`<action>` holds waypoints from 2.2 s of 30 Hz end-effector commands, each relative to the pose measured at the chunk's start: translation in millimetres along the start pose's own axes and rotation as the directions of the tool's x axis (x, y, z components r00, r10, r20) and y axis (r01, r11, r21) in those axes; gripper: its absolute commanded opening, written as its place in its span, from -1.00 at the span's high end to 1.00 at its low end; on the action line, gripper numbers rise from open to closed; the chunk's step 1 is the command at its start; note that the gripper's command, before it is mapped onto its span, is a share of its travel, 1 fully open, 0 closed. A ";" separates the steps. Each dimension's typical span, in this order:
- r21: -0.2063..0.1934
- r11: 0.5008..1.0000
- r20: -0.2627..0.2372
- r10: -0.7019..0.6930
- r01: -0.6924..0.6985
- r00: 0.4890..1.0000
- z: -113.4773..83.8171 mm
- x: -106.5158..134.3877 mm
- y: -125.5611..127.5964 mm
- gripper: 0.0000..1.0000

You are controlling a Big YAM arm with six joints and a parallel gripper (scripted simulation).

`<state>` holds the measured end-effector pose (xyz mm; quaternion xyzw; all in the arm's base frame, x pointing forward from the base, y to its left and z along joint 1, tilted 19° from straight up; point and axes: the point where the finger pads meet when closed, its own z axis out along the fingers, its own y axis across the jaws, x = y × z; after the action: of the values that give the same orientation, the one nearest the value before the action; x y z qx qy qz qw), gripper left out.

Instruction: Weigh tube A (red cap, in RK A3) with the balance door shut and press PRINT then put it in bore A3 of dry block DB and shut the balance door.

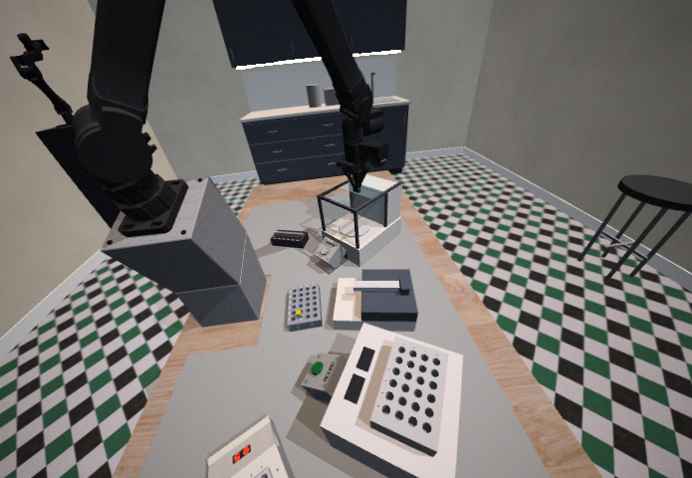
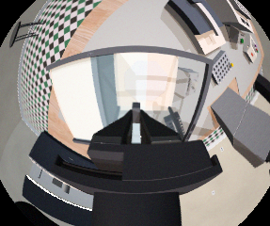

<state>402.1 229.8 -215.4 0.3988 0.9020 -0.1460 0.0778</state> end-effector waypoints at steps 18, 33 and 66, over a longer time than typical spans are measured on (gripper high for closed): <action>-0.015 1.000 0.000 0.012 -0.012 1.000 -9.3 -10.4 -18.5 0.88; -0.014 1.000 0.000 0.012 -0.012 1.000 -8.9 -10.1 -31.7 0.88; -0.013 1.000 0.000 0.011 -0.011 1.000 -8.1 -9.5 -61.1 0.88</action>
<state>359.4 193.0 -203.1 0.3985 0.9021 -0.1459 0.0778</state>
